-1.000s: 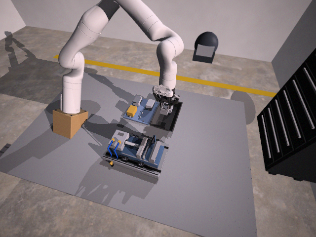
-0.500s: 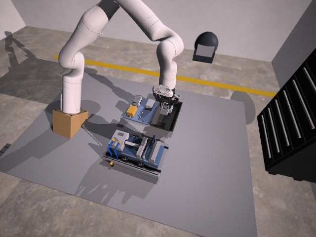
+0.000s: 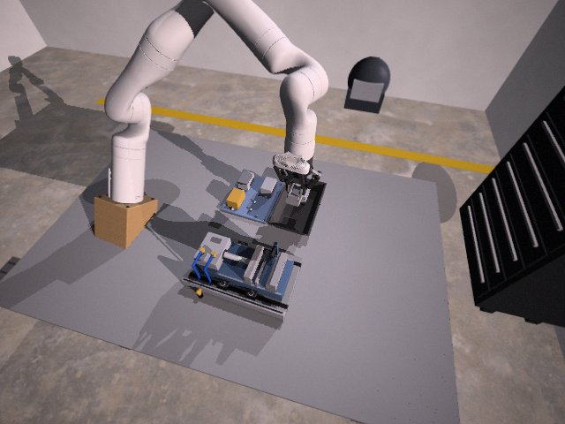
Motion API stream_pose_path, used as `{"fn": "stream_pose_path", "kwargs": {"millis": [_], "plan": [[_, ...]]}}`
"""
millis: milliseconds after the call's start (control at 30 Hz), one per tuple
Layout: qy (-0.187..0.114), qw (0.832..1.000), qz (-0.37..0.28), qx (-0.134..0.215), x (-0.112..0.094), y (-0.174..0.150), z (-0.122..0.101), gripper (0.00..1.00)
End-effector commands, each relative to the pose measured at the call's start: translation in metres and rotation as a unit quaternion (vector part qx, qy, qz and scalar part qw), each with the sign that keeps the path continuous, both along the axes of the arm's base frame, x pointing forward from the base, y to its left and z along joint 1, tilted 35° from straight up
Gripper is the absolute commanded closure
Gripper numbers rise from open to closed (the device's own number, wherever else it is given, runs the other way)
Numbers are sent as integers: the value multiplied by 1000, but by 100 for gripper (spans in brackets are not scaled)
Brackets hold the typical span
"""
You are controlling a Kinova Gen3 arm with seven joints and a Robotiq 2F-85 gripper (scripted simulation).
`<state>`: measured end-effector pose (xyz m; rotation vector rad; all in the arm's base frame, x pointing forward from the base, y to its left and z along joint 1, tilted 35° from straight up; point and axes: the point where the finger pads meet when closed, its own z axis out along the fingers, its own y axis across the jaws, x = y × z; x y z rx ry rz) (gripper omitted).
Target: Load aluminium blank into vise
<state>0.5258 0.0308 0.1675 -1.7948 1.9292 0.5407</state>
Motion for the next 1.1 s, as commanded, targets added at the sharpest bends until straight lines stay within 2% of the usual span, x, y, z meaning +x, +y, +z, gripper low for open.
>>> {"fn": "stream_pose_path", "kwargs": {"millis": [0,433,1067], "plan": [[-1,1000,0,0,0,0,0,100],[0,1000,0,0,1,5,-7,100],[0,1000,0,0,3,20,-30,100]]}}
